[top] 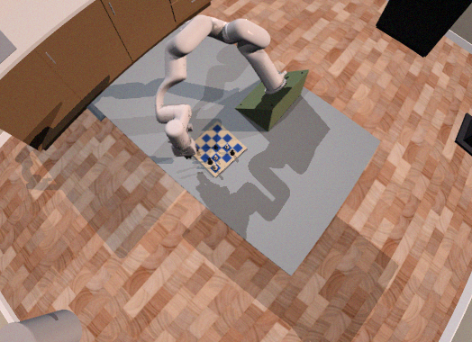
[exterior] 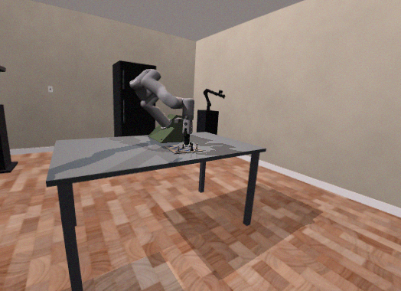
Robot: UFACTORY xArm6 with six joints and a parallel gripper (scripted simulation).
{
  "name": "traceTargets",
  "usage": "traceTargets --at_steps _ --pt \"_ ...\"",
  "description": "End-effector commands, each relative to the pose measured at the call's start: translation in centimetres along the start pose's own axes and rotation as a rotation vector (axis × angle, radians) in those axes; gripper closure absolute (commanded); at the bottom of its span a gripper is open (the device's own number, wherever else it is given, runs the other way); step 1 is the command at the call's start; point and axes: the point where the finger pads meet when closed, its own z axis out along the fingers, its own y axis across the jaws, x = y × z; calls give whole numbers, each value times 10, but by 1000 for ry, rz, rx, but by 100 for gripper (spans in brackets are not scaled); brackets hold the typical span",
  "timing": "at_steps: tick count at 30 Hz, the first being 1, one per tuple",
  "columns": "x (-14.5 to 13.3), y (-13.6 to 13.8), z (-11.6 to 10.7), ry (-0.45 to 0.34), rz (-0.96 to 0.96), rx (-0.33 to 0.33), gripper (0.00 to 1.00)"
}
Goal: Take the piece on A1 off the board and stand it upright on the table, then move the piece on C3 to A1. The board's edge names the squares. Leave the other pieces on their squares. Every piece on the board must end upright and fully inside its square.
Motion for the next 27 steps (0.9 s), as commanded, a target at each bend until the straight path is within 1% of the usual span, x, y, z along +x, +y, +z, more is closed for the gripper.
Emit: traceTargets --at_steps 1,7,12,16,27 --pt "-1 -2 11 -3 1 3 100" --pt "-2 -2 41 -3 1 3 100" --pt "-2 -2 55 -3 1 3 100" --pt "-2 -2 60 -3 1 3 100" --pt "-2 -2 60 -3 1 3 100"
